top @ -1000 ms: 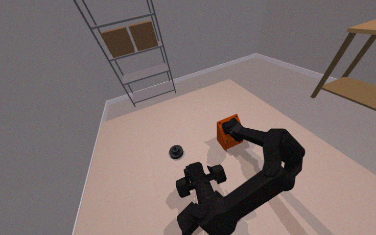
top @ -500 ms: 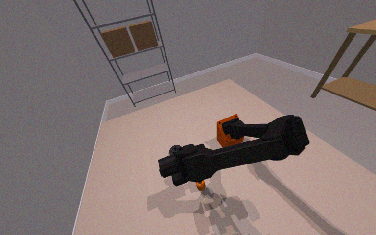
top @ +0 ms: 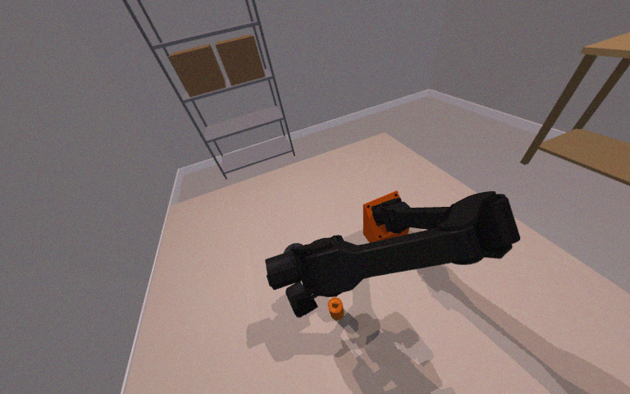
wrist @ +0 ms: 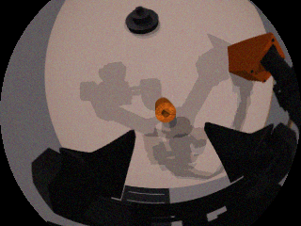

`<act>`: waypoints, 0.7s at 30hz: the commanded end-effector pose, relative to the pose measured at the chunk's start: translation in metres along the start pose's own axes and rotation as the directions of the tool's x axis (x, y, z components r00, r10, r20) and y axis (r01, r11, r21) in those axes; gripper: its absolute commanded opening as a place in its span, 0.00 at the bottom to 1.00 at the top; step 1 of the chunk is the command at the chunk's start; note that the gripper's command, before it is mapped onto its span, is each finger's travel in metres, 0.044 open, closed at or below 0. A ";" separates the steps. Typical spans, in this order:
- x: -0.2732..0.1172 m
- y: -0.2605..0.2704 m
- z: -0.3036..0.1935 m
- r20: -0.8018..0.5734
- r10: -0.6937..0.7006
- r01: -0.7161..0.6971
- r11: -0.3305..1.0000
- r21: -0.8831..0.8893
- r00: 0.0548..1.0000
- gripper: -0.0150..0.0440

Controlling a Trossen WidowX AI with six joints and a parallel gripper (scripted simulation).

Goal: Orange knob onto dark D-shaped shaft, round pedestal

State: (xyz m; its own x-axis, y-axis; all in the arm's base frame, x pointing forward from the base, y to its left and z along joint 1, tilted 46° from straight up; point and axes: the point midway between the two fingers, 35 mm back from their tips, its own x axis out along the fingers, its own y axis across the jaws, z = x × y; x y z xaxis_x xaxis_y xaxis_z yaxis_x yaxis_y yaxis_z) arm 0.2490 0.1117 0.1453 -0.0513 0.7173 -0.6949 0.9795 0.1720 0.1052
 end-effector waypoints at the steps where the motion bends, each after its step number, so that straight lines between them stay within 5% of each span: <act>1: 0.000 0.000 -0.001 -0.005 0.002 -0.004 0.930 -0.369 1.000 1.00; 7: 0.000 0.000 -0.001 -0.005 0.002 -0.006 0.563 -0.827 1.000 1.00; 12: 0.000 0.000 -0.002 -0.005 0.002 -0.006 0.193 -0.981 1.000 1.00; 21: 0.000 0.000 -0.002 -0.005 0.002 -0.006 0.152 -0.988 1.000 1.00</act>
State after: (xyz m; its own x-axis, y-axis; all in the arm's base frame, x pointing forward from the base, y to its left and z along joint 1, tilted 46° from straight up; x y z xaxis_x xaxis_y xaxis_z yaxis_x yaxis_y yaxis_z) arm 0.2486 0.1123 0.1452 -0.0530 0.7172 -0.6948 0.3599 0.6627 0.6567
